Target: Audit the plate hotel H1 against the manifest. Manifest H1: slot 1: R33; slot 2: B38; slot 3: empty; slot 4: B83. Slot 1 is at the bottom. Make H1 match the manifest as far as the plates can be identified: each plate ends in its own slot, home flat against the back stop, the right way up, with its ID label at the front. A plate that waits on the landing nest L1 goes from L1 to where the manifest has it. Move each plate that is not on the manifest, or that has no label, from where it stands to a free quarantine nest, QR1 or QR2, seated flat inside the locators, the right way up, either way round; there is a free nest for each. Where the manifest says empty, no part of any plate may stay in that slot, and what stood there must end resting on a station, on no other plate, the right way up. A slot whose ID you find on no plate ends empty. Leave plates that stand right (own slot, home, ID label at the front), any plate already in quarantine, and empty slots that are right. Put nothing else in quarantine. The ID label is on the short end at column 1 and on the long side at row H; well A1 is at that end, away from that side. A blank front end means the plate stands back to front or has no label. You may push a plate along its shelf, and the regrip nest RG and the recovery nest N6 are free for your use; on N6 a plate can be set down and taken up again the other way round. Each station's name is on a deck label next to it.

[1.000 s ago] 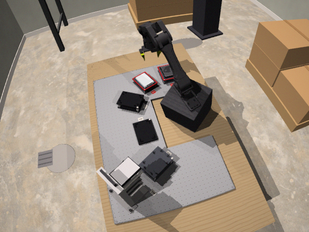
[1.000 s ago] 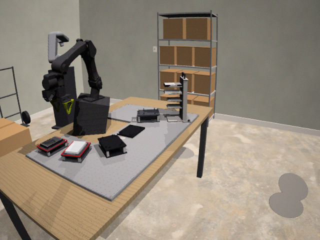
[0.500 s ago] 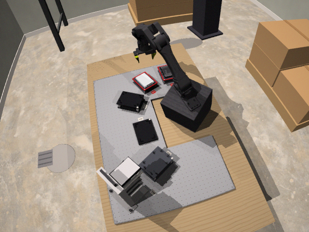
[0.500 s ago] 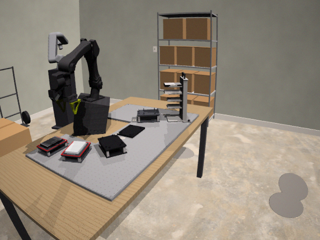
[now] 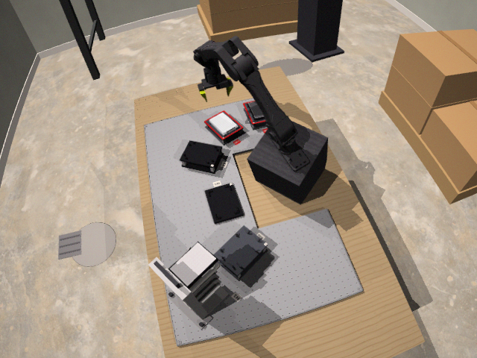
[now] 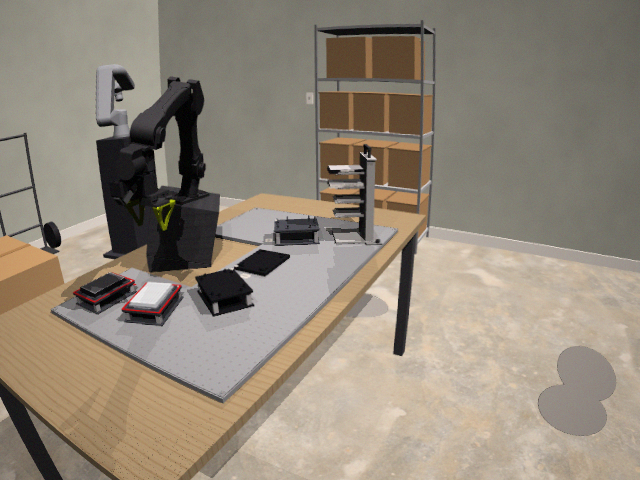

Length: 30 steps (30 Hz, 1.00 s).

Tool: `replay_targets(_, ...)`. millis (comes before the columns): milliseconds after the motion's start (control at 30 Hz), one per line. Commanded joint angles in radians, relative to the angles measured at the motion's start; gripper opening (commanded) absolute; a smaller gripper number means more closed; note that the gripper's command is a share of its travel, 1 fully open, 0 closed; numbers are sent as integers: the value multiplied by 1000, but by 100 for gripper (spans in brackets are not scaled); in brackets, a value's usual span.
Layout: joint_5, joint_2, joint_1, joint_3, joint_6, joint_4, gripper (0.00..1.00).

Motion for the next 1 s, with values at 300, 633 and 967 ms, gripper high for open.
replay_targets(300,-37,-102,67,-95,-8,77,100)
replay_targets(633,-85,-208,123,-233,-85,181,100)
replay_targets(967,-123,-283,170,-328,-141,258,100)
